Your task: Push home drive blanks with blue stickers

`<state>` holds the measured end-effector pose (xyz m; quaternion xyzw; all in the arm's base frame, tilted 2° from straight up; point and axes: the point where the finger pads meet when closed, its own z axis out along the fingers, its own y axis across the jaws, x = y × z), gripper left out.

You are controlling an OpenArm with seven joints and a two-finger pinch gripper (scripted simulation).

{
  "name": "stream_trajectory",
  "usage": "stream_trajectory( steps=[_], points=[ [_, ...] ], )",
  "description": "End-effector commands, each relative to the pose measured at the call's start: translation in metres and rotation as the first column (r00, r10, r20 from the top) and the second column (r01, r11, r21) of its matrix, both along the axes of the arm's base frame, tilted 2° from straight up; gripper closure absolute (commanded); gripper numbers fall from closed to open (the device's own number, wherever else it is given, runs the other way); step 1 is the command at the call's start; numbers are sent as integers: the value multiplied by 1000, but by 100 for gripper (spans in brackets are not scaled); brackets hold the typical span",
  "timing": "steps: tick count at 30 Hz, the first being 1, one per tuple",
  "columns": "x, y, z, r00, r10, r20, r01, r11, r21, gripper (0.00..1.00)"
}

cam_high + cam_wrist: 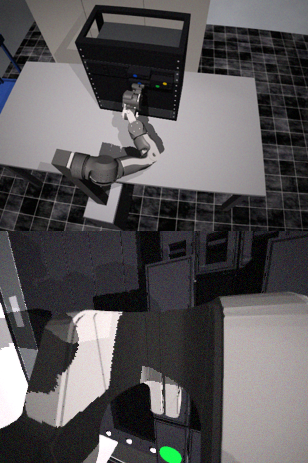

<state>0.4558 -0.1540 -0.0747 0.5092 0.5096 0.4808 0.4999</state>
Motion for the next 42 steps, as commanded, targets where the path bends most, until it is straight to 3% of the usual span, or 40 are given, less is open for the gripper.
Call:
stream_trajectory(
  steps=[1,32,42],
  points=[
    [0,1,2,1000,5,8,-5,1000,-1,100],
    [1,2,1,1000,3,6,-3,1000,-1,100],
    [11,1,-1,1000,3,6,-3,1000,-1,100]
  ],
)
